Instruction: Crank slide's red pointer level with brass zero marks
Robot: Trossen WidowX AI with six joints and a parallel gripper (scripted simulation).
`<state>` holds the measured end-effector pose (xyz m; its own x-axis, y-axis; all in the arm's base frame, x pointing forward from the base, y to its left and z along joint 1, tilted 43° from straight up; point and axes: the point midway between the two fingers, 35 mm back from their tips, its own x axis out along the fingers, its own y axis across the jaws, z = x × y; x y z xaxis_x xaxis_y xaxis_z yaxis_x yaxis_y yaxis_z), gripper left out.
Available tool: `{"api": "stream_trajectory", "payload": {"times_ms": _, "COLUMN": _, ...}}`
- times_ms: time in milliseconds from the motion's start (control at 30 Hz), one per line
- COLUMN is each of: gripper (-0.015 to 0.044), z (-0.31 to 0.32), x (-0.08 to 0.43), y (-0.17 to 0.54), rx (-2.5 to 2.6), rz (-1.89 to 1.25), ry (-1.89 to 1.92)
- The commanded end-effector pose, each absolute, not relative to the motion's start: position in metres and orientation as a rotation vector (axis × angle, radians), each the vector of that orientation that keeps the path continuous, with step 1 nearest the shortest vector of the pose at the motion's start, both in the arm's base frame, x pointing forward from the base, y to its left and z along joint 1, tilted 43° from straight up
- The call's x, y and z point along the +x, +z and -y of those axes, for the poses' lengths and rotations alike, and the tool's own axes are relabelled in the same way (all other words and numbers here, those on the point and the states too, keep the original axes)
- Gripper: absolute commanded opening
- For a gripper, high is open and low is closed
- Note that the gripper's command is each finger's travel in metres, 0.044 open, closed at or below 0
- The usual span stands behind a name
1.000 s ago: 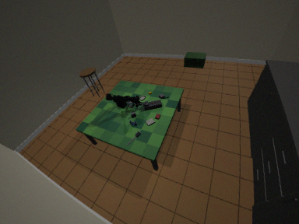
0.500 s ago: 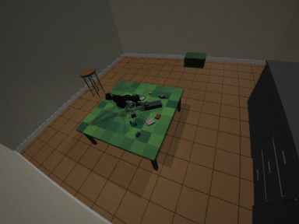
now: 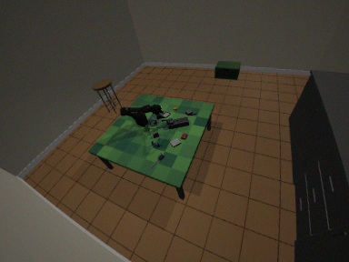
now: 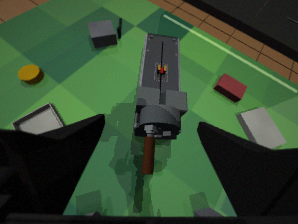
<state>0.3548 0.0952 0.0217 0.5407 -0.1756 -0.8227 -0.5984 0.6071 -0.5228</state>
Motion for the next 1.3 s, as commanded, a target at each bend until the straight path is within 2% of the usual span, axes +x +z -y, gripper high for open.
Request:
{"api": "stream_trajectory", "payload": {"times_ms": 0, "gripper": 0.0440, "z": -0.100, "x": 0.357, "y": 0.030, "rx": -0.906, "rz": -0.999, "ry": 0.275}}
{"api": "stream_trajectory", "payload": {"times_ms": 767, "gripper": 0.0440, "z": -0.146, "x": 0.460, "y": -0.013, "rx": -0.683, "rz": -0.901, "ry": -0.070}}
{"api": "stream_trajectory", "payload": {"times_ms": 1267, "gripper": 0.0440, "z": -0.111, "x": 0.461, "y": -0.055, "rx": -0.679, "rz": -0.897, "ry": -0.081}}
